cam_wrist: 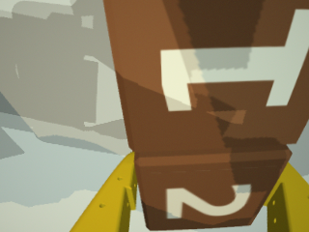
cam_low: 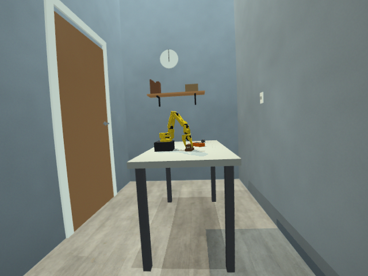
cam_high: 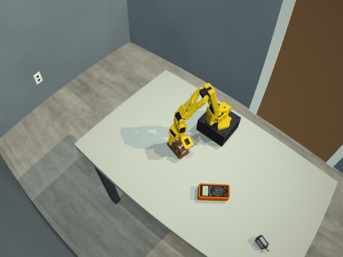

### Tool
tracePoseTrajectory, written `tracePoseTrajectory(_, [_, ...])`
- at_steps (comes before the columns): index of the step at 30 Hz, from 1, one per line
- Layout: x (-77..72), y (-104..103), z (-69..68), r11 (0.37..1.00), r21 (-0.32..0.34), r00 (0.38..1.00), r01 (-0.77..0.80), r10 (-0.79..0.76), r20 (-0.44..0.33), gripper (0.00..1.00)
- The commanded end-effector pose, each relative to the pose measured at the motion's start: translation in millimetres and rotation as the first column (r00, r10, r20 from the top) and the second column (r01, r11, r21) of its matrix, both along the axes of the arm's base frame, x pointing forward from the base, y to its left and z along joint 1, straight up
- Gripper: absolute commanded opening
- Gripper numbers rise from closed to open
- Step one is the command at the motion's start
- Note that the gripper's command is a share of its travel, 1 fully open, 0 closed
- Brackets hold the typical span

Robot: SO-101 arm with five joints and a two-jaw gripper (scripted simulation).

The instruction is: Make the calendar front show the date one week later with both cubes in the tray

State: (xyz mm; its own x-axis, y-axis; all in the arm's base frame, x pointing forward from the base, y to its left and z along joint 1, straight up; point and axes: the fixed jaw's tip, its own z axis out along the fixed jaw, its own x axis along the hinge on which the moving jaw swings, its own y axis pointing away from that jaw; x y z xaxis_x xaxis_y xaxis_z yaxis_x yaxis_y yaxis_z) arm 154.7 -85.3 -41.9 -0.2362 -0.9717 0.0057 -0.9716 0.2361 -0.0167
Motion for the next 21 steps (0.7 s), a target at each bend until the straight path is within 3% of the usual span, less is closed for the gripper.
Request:
tracePoseTrajectory(1, [0.0, 0.0, -1.3, 1.0, 0.006, 1.0, 0.011, -0.011, -0.009, 0.28])
tracePoseTrajectory(21, [0.7, -0.2, -1.3, 1.0, 0.006, 1.0, 0.011, -0.011, -0.009, 0.25])
